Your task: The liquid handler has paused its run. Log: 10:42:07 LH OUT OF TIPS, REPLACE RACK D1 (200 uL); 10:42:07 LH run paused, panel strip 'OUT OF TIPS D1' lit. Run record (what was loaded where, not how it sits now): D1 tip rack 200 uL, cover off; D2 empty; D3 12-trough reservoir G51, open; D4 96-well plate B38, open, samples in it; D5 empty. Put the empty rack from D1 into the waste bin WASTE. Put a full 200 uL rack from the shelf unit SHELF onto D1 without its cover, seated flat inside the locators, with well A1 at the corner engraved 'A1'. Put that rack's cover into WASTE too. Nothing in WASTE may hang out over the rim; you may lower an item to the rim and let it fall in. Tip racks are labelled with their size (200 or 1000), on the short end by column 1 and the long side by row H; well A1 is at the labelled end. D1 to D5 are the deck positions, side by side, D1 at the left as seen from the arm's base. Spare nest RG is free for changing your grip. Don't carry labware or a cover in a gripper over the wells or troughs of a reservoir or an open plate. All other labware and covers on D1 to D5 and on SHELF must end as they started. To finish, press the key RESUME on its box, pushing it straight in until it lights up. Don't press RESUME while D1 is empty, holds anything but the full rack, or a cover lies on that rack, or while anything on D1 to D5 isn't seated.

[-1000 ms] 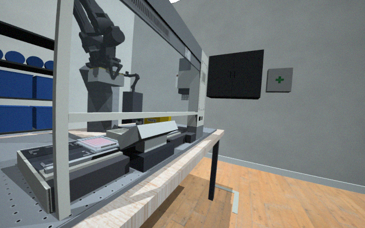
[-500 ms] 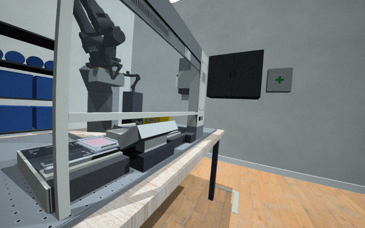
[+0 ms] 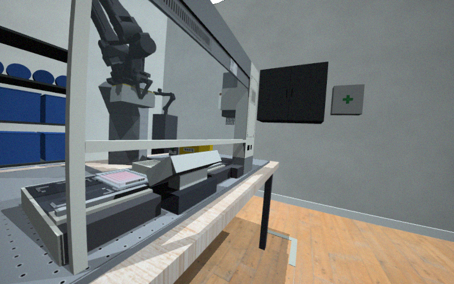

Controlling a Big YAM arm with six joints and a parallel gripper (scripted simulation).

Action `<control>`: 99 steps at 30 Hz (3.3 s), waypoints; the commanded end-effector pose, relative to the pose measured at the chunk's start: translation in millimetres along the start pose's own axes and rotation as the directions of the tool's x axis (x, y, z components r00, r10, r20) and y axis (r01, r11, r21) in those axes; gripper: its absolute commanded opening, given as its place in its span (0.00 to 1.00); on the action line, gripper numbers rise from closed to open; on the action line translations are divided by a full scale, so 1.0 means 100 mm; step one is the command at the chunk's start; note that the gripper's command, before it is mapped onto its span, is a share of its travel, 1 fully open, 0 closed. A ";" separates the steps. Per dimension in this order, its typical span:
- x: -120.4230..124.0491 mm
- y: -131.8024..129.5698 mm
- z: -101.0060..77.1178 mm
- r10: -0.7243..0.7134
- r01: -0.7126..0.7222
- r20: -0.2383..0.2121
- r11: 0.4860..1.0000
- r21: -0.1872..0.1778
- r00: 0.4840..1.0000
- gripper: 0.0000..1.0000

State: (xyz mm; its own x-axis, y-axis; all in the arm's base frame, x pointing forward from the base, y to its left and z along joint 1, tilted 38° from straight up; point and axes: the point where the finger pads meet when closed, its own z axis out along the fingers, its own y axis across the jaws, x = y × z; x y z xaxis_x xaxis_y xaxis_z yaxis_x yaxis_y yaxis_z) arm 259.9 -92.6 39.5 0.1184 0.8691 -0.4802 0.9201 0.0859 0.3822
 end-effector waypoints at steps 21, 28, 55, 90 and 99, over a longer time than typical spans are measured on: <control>-0.01 0.13 -0.03 0.013 -0.013 0.004 1.000 -0.023 1.000 0.00; -0.03 0.12 0.03 0.011 -0.010 0.006 1.000 -0.015 1.000 0.00; -0.02 0.06 0.47 0.005 -0.005 0.005 1.000 -0.006 1.000 0.00; -0.03 0.06 0.99 0.006 -0.006 0.005 1.000 -0.007 1.000 0.00; -0.03 0.06 1.11 0.006 -0.006 0.006 1.000 -0.008 1.000 0.00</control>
State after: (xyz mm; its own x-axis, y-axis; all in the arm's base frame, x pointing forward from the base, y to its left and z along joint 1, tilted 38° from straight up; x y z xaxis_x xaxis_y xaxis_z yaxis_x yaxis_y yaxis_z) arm 303.5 -143.0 -41.6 0.1270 0.8714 -0.4738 0.9185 0.0770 0.3878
